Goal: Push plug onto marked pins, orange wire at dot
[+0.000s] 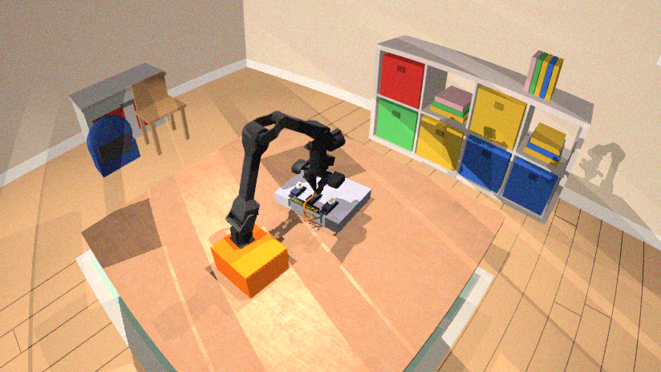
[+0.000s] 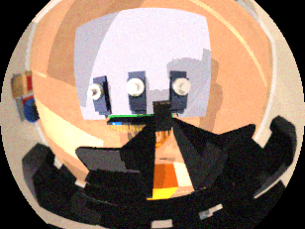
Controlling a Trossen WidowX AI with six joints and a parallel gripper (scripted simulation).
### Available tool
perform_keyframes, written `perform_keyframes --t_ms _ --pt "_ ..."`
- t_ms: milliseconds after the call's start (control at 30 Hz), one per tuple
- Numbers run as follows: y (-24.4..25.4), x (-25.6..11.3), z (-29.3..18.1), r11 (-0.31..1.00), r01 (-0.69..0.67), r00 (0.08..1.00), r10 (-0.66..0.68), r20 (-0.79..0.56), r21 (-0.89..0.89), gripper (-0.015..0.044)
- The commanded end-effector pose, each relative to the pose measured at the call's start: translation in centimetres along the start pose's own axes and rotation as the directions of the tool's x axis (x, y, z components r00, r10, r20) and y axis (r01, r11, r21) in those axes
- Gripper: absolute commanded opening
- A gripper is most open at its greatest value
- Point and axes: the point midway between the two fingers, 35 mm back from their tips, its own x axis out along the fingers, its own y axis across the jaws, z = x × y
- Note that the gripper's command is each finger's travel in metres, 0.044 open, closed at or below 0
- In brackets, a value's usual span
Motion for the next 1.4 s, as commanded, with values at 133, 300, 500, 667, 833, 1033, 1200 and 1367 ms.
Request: perform_keyframes --t_ms 133,300,500,667,833,1033,1200,1367 --pt "2.9 0.1 -2.6 1.000 0.001 1.000 -0.001 -0.004 0.025 0.0000" --pt "4.6 0.2 -4.2 0.999 0.000 1.000 0.001 -0.006 0.038 0.0000" --pt "6.4 0.5 -6.4 0.999 -0.002 1.000 0.002 -0.007 0.053 0.0000" --pt "7.7 0.9 -8.3 0.998 -0.003 1.000 0.003 -0.009 0.066 0.0000" --pt "8.8 1.4 -10.2 0.997 -0.004 1.000 0.004 -0.010 0.079 0.0000" --pt "8.9 2.5 -10.4 0.997 -0.004 1.000 0.005 -0.011 0.081 0.0000" --pt "8.9 5.1 -10.5 0.997 -0.004 1.000 0.005 -0.011 0.081 0.0000" --pt "8.9 5.5 -10.5 0.997 -0.004 1.000 0.005 -0.011 0.081 0.0000"
